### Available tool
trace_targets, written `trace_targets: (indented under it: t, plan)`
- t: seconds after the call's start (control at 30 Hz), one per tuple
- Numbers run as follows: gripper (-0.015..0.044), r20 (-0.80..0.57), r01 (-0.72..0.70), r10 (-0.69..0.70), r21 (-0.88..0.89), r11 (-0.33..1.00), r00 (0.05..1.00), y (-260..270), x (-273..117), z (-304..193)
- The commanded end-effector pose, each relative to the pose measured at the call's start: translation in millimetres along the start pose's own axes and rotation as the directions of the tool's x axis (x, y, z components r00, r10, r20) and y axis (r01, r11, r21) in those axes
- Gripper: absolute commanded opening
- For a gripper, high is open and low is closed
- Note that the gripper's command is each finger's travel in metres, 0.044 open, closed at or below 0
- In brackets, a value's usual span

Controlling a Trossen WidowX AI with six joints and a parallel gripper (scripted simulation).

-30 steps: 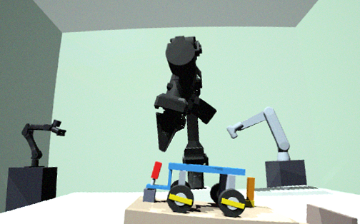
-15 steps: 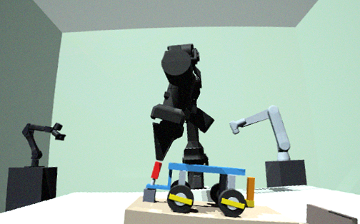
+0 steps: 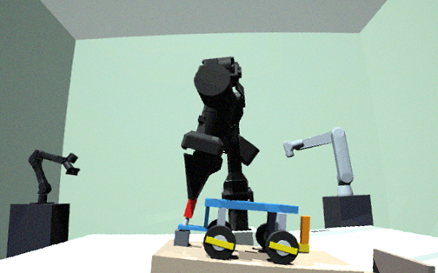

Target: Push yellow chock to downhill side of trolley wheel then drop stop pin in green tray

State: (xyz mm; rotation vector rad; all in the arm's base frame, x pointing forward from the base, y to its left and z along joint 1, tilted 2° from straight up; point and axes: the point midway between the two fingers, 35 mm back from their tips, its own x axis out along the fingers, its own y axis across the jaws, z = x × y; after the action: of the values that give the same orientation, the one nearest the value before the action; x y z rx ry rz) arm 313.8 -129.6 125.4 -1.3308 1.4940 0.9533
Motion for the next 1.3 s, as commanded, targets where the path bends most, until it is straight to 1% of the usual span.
trace_targets:
  t: [0.0,0.67,0.9,1.03,1.27]
  plan:
    - [0.019,-0.004,-0.015,0.015,-0.01,1.0,1.0,1,9,0]
    - [0.019,-0.004,-0.015,0.015,-0.01,1.0,1.0,2,35,1]
    - [0.019,-0.004,-0.015,0.015,-0.01,1.0,1.0,3,36,1]
    - [0.0085,-0.001,-0.006,0.006,-0.001,1.0,1.0,2,33,0]
    - [0.0038,-0.001,-0.006,0.006,-0.001,1.0,1.0,2,33,0]
